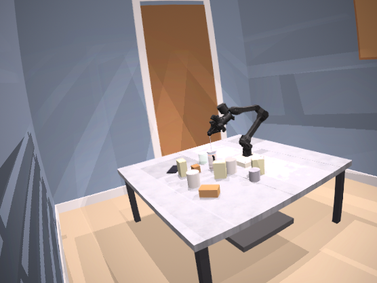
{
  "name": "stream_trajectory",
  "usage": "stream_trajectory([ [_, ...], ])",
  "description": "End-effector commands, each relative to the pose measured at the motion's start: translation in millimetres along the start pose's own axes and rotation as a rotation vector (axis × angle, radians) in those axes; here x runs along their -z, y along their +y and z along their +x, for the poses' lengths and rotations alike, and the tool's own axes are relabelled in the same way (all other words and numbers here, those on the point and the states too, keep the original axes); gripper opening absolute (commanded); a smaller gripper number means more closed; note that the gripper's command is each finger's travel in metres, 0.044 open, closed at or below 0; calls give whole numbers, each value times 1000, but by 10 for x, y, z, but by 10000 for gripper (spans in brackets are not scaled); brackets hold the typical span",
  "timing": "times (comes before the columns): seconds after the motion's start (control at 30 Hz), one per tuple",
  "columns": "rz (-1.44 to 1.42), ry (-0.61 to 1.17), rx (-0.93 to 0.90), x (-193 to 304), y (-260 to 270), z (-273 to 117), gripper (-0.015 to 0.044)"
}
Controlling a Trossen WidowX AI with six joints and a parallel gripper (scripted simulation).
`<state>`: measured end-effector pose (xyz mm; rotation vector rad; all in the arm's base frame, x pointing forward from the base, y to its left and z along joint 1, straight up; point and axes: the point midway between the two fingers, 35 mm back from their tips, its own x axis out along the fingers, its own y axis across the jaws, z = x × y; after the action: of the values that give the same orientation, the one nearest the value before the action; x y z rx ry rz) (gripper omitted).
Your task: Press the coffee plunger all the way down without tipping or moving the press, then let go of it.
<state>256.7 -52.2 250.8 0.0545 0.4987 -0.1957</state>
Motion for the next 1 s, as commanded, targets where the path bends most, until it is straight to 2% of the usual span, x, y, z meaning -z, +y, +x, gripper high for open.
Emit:
stream_trajectory([
  [0.0,-4,2,-4,5,5,5,123],
  [0.97,-4,1,-4,251,5,199,123],
])
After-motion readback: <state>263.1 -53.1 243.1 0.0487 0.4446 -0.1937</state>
